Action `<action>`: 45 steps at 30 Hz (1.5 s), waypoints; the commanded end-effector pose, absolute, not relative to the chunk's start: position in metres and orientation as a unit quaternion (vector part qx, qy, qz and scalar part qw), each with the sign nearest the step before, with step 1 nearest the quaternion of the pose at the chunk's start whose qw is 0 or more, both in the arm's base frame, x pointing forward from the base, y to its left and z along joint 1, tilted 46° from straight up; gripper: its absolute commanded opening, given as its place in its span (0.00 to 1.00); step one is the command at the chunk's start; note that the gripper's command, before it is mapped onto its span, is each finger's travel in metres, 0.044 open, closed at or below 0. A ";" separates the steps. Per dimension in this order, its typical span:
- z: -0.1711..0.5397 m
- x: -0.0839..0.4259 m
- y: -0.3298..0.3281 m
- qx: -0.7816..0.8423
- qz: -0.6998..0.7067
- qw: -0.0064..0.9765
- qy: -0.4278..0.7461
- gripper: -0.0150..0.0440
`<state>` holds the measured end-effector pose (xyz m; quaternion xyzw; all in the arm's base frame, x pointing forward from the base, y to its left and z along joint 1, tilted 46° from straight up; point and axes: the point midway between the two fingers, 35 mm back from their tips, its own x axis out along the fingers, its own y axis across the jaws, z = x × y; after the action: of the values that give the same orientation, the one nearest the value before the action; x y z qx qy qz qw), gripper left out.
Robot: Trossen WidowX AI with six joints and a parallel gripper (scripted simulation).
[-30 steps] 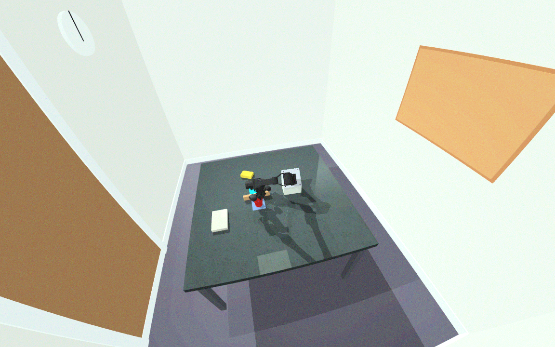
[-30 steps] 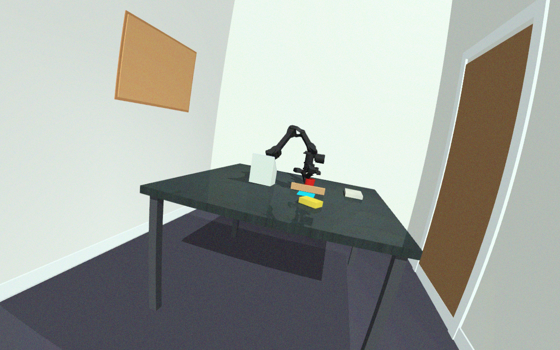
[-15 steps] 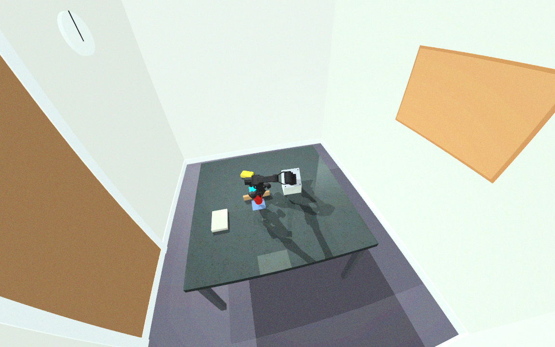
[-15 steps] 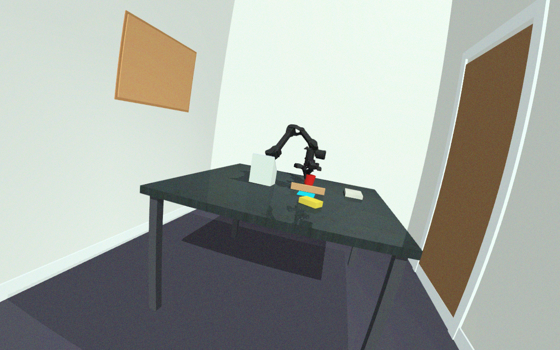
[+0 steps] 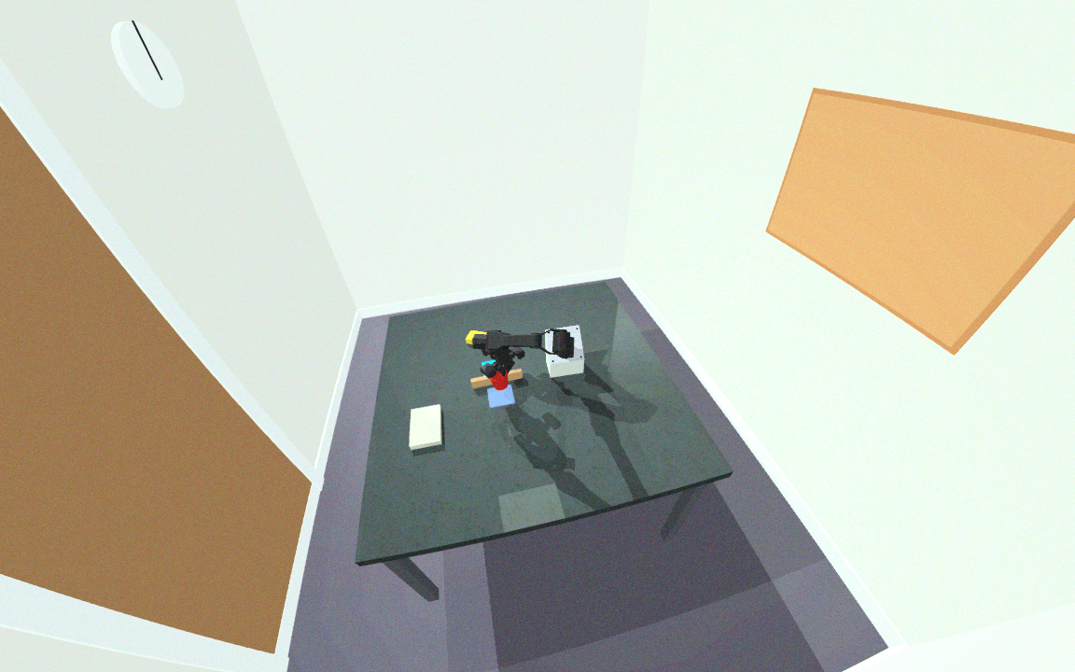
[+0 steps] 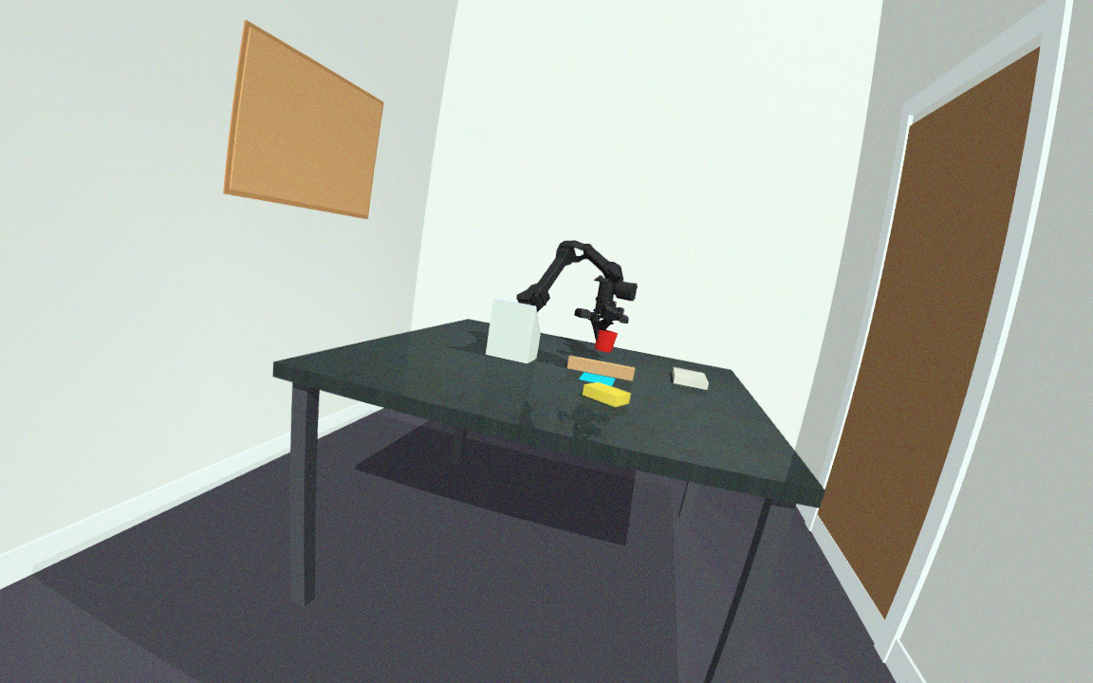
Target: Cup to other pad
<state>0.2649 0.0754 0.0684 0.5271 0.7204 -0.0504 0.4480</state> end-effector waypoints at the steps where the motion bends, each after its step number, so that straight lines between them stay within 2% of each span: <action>1: 0.068 0.265 0.076 0.527 -0.051 0.448 0.720 0.25; 16: 0.067 0.265 0.074 0.527 -0.051 0.448 0.720 0.25; 45: 0.020 0.276 0.027 0.524 -0.050 0.453 0.720 0.25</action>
<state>0.2730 0.0326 0.0237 0.5263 0.7217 -0.0523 0.4466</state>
